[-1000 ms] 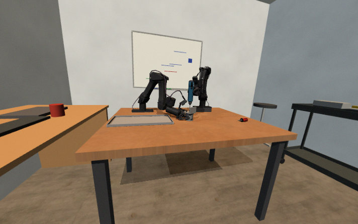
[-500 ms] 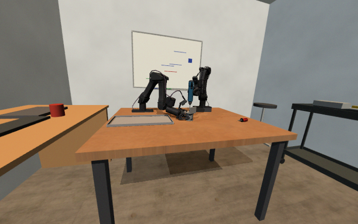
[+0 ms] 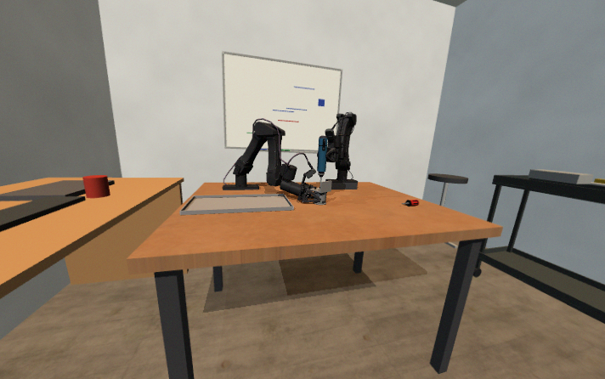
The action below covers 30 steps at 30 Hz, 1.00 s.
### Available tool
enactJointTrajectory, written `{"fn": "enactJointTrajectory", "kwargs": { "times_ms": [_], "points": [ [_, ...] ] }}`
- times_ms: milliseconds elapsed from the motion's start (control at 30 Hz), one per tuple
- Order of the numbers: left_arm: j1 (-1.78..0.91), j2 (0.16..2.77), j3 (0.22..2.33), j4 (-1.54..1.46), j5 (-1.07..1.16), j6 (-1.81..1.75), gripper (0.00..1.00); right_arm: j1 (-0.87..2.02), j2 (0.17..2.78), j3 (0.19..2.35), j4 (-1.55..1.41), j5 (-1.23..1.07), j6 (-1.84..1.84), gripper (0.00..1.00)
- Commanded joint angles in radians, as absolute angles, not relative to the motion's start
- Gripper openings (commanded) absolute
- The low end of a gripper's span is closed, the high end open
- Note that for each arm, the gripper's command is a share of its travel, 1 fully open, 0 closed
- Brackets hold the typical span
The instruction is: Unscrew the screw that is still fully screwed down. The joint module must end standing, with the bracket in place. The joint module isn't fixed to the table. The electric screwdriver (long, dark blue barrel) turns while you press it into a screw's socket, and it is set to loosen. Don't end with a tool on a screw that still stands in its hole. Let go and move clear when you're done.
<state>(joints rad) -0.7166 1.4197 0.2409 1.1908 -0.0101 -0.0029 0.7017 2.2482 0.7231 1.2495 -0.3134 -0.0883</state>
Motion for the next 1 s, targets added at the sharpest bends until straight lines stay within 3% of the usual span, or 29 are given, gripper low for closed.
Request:
{"fn": "enactJointTrajectory", "kwargs": {
  "times_ms": [0,967],
  "points": [
    [-0.712,1.407,0.233,1.267,-0.007,-0.007,0.42,0.707,2.259,0.706,1.23,-0.317,-0.081,0.59],
    [-0.712,1.415,0.243,1.278,-0.007,-0.007,0.42,0.707,2.259,0.706,1.23,-0.317,-0.081,0.59]
  ]
}}
